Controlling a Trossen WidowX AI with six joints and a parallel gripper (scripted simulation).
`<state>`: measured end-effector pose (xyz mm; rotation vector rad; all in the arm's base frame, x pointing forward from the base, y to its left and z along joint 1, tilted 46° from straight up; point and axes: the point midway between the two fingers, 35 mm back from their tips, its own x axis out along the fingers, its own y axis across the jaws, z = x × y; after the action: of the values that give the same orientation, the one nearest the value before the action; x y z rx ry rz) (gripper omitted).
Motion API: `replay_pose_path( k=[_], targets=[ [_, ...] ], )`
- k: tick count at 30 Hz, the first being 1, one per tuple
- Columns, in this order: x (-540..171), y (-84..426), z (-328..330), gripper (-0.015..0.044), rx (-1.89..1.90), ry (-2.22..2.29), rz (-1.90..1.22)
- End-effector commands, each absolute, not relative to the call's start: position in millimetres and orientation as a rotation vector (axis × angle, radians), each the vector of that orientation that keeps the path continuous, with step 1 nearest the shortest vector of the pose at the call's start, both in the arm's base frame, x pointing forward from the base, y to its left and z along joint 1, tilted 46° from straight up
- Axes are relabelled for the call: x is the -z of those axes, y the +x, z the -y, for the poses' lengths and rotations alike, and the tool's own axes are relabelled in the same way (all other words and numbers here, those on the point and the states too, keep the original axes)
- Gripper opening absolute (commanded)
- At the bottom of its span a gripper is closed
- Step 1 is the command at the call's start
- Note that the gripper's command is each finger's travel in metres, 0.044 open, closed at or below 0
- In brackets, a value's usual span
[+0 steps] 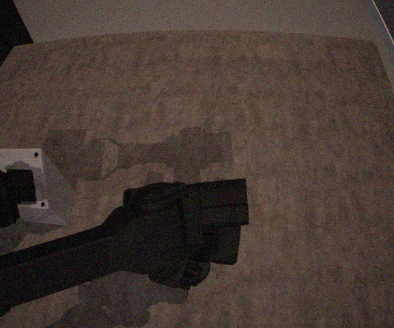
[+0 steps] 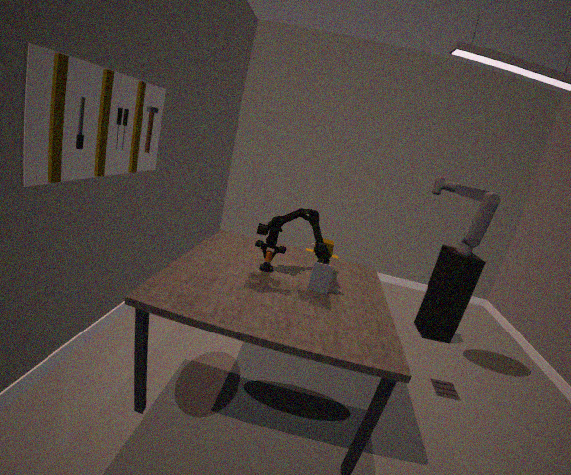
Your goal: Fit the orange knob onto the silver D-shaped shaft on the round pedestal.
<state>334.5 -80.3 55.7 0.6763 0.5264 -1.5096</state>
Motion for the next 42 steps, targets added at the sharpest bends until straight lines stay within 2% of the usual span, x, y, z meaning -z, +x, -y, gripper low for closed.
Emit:
replay_pose_path(
  k=[1,42],
  targets=[
    [-55.6,334.2,80.5,0.0,1.508,0.67,-0.53],
    [-56.8,336.0,80.4,0.0,1.537,0.733,-0.47]
  ],
)
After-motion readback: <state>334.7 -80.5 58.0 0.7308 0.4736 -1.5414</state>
